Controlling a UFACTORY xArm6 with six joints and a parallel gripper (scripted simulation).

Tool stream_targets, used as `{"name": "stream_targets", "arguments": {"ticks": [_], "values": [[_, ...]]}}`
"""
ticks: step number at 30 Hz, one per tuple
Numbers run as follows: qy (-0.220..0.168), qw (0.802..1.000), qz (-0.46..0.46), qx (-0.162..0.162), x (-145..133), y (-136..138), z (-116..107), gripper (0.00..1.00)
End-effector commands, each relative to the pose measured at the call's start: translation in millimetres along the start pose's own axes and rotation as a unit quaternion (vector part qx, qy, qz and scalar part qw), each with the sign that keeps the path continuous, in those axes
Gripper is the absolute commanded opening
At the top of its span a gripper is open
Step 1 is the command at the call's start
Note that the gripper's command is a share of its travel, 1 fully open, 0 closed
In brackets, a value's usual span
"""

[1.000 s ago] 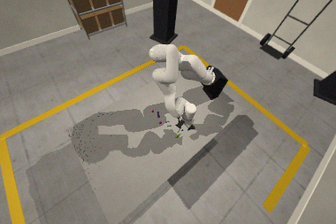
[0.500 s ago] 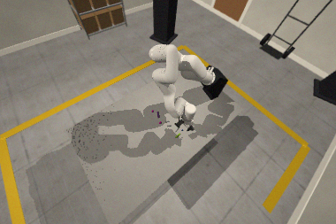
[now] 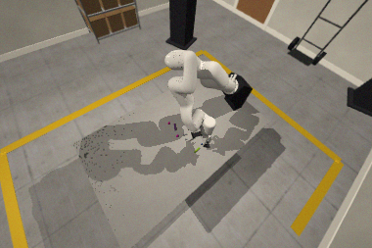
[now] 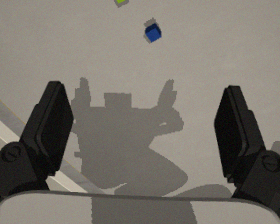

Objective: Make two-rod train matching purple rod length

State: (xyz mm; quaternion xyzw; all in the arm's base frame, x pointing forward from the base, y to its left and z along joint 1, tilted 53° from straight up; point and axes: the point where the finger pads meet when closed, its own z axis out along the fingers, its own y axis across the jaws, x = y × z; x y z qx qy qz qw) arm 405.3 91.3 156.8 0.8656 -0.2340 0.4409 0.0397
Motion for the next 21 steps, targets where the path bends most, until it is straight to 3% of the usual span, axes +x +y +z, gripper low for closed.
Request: {"name": "stream_targets", "arguments": {"ticks": [1,7,21], "values": [[0.007,0.996,0.083,0.006,2.7,-2.3,0.9,1.00],[0.006,0.989,0.145,0.006,4.7,-3.7,1.8,1.00],[0.005,0.928,0.373,0.007,12.1,-8.8,5.3,1.00]]}}
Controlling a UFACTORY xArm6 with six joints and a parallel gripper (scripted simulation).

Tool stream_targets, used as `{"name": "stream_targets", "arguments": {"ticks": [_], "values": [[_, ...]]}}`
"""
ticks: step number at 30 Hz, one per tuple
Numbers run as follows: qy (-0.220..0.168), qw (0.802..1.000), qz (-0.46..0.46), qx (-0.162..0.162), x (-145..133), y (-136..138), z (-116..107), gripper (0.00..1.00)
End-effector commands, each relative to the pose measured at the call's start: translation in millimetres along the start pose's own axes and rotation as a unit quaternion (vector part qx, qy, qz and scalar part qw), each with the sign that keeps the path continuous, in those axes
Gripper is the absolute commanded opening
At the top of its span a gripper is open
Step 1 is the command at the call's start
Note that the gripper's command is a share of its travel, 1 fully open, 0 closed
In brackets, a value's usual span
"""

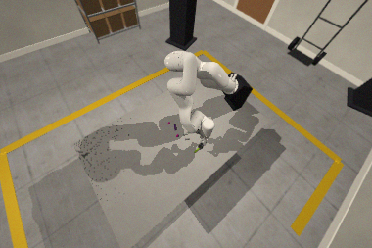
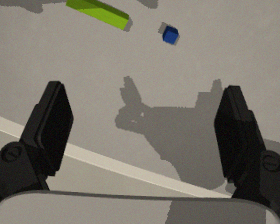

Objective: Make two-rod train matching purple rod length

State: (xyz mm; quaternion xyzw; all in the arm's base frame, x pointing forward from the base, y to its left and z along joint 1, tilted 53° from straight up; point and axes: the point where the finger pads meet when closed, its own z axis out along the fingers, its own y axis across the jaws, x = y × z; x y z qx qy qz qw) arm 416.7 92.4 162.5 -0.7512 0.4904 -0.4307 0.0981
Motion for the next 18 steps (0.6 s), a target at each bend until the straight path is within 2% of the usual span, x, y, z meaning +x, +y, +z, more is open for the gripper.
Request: {"name": "stream_targets", "arguments": {"ticks": [1,3,4,9,18], "values": [[0.002,0.996,0.083,0.009,0.9,-3.5,0.9,1.00],[0.002,0.996,0.083,0.009,0.9,-3.5,0.9,1.00],[0.002,0.992,0.126,0.009,1.5,-5.1,1.5,1.00],[0.001,0.981,0.195,0.009,2.4,-7.5,2.6,1.00],[0.000,0.944,0.330,0.010,4.3,-12.5,4.7,1.00]]}}
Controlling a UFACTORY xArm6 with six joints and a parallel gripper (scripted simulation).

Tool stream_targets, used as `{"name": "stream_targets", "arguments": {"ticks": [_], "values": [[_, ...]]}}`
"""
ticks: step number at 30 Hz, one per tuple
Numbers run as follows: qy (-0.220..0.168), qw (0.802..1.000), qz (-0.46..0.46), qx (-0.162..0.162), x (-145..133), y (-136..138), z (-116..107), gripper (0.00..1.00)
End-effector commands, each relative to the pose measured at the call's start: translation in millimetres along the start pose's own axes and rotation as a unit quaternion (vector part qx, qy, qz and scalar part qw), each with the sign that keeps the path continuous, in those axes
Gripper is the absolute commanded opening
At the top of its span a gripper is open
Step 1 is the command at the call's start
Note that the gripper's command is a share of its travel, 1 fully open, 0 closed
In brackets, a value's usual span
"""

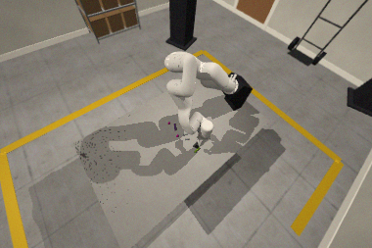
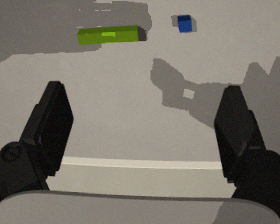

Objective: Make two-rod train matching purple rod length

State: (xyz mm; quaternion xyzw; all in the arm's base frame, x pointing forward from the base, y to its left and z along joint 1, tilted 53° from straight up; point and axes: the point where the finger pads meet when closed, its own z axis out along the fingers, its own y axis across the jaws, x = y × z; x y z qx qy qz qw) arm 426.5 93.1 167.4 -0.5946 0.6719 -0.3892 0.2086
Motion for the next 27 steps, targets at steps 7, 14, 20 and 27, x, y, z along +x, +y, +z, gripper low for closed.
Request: {"name": "stream_targets", "arguments": {"ticks": [7,14,20,27], "values": [[-0.003,0.986,0.164,0.009,-1,-7,2,1.00],[-0.004,0.963,0.270,0.009,-2,-11,4,1.00],[-0.005,0.937,0.350,0.009,-3,-14,5,1.00],[-0.006,0.894,0.447,0.008,-3,-18,7,1.00]]}}
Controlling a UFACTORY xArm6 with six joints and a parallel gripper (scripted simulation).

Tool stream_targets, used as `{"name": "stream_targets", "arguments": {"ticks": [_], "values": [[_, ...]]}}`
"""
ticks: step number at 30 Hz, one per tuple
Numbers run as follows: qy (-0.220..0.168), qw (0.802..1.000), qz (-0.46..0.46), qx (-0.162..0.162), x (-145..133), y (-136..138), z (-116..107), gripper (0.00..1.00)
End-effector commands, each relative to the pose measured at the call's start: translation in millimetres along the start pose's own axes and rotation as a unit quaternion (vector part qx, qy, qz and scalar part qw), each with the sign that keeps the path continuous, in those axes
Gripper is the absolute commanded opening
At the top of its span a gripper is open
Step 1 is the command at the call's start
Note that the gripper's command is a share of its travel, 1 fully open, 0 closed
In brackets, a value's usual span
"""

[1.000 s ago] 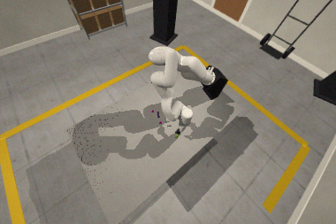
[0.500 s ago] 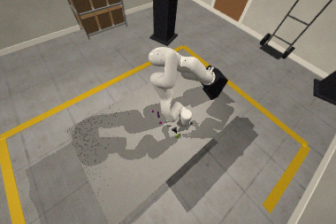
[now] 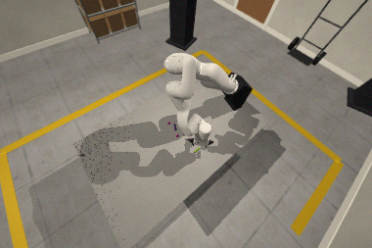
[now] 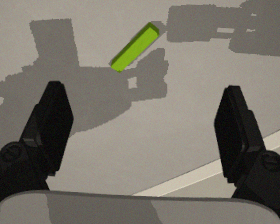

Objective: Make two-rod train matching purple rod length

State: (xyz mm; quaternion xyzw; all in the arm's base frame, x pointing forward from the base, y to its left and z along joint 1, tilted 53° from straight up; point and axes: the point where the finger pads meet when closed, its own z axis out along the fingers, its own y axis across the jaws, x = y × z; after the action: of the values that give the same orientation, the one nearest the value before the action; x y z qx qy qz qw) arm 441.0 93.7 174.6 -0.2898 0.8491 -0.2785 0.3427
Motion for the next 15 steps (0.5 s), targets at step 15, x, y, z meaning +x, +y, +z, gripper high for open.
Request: {"name": "stream_targets", "arguments": {"ticks": [15], "values": [[-0.010,0.960,0.281,0.003,-9.2,-6.5,4.2,1.00]]}}
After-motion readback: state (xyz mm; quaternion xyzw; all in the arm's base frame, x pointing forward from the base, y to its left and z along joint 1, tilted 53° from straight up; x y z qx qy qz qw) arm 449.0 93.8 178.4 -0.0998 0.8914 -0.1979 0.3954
